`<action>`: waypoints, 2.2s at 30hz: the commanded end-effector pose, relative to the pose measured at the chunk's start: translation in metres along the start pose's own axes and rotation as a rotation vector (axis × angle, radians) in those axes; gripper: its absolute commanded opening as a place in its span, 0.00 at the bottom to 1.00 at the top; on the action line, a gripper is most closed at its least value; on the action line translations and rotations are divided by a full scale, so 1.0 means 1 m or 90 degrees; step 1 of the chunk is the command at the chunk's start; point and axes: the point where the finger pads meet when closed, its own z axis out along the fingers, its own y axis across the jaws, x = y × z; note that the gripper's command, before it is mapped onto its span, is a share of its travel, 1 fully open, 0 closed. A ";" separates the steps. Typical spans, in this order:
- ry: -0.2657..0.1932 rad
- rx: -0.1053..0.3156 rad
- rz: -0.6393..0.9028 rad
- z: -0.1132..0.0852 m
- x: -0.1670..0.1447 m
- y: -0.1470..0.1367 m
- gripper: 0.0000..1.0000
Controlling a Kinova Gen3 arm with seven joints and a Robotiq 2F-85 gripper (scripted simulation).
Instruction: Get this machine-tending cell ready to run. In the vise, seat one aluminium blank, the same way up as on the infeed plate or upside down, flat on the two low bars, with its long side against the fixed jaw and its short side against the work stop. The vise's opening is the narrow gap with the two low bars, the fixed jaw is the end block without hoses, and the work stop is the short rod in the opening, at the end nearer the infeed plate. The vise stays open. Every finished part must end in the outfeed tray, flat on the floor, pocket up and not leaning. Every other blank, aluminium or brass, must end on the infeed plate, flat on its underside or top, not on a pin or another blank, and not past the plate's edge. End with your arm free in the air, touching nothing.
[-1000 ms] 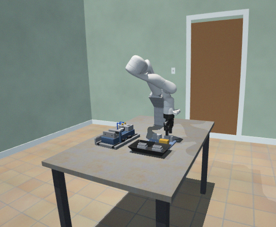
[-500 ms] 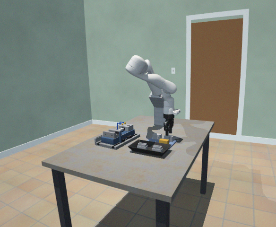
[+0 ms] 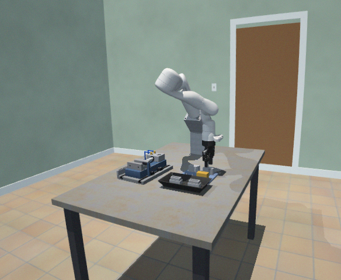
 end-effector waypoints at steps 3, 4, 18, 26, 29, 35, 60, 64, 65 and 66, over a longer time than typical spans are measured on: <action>0.001 -0.001 0.000 0.000 0.001 0.000 0.67; 0.001 -0.001 0.000 0.000 0.001 0.000 0.67; 0.001 -0.001 0.000 0.000 0.001 0.000 0.67; 0.001 -0.001 0.000 0.000 0.001 0.000 0.67; 0.001 -0.001 0.000 0.000 0.001 0.000 0.67; 0.001 -0.001 0.000 0.000 0.001 0.000 0.67; 0.001 0.000 0.000 0.002 0.001 0.000 0.67; 0.001 -0.001 0.000 0.004 0.001 0.000 0.67; 0.001 -0.001 0.000 0.005 0.001 0.000 0.67; 0.001 -0.001 0.000 0.005 0.001 0.000 0.67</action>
